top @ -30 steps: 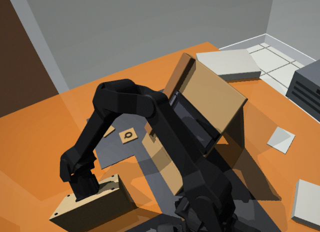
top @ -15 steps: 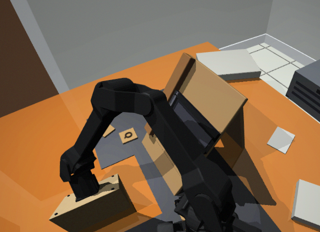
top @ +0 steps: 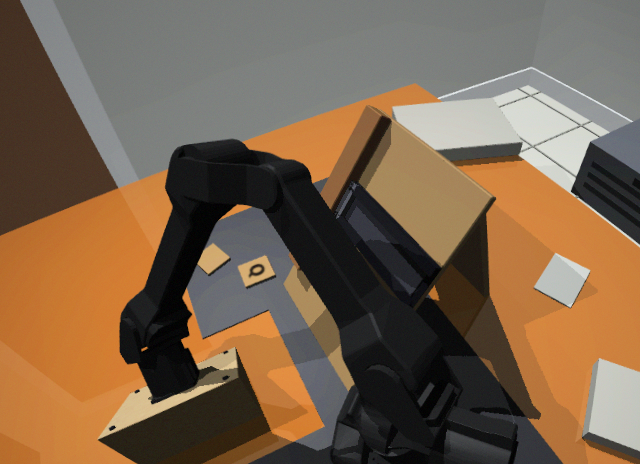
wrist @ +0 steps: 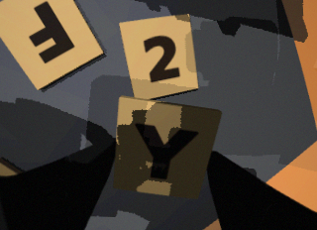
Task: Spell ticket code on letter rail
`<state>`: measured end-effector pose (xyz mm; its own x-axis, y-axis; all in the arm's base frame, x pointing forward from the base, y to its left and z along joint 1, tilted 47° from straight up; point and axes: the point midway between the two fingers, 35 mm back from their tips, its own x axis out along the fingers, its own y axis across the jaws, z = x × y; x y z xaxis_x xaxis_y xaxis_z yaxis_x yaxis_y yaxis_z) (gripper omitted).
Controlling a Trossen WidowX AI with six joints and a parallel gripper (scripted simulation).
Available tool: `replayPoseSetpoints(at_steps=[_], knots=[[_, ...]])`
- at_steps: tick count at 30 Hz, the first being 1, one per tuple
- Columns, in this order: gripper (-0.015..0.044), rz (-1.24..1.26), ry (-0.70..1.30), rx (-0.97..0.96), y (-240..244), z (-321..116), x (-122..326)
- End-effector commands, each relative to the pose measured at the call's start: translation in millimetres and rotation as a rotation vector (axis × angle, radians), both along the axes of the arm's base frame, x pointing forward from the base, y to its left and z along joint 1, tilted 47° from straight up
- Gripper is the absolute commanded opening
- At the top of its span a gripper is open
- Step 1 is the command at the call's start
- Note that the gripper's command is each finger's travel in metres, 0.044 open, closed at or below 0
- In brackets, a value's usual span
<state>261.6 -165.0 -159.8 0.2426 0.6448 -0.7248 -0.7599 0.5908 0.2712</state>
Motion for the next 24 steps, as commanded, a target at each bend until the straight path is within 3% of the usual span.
replayPoseSetpoints(at_steps=[1,24], knots=[[0.0000,-0.138,0.008,0.018,-6,8,11],[0.0000,-0.724,0.011,0.299,-32,70,56]])
